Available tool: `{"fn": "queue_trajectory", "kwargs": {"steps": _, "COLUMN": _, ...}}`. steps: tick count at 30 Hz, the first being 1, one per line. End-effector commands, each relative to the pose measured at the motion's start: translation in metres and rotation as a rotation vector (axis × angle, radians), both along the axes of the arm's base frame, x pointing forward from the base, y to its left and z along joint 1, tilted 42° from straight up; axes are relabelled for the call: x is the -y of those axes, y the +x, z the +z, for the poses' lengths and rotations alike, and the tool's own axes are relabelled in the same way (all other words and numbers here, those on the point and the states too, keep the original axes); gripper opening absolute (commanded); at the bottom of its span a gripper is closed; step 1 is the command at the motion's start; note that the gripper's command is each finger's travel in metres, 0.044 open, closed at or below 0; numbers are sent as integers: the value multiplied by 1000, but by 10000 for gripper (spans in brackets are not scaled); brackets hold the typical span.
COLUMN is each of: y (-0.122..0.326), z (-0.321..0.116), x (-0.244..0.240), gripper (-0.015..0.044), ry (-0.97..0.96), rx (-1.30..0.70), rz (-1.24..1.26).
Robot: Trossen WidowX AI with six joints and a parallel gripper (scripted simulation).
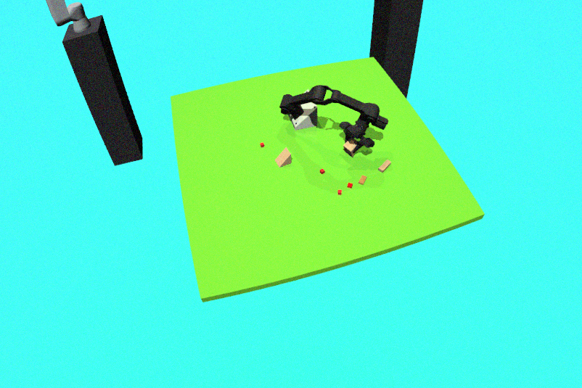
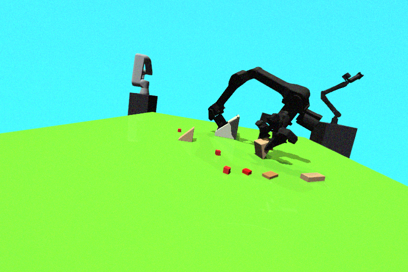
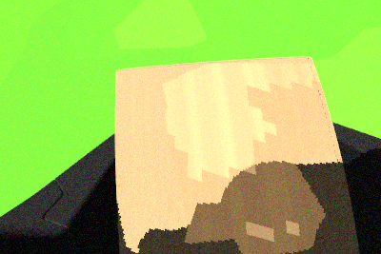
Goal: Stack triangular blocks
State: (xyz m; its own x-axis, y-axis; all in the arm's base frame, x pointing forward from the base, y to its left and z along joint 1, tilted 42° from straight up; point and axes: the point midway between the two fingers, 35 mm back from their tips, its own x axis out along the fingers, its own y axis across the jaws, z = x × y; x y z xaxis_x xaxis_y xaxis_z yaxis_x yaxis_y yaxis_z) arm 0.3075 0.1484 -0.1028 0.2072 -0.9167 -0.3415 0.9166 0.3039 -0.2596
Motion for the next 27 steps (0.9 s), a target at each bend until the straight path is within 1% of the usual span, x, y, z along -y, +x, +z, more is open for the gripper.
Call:
{"fn": "queue_trajectory", "kwargs": {"steps": 1, "y": 0, "z": 1, "x": 1, "gripper": 105, "ry": 1, "rx": -3, "rz": -2}}
{"fn": "queue_trajectory", "kwargs": {"steps": 14, "y": 0, "z": 1, "x": 1, "gripper": 440, "ry": 1, "rx": -3, "rz": -2}}
{"fn": "queue_trajectory", "kwargs": {"steps": 24, "y": 0, "z": 1, "x": 1, "gripper": 440, "ry": 1, "rx": -3, "rz": -2}}
{"fn": "queue_trajectory", "kwargs": {"steps": 27, "y": 1, "z": 17, "x": -13, "gripper": 440, "ry": 29, "rx": -6, "rz": 24}}
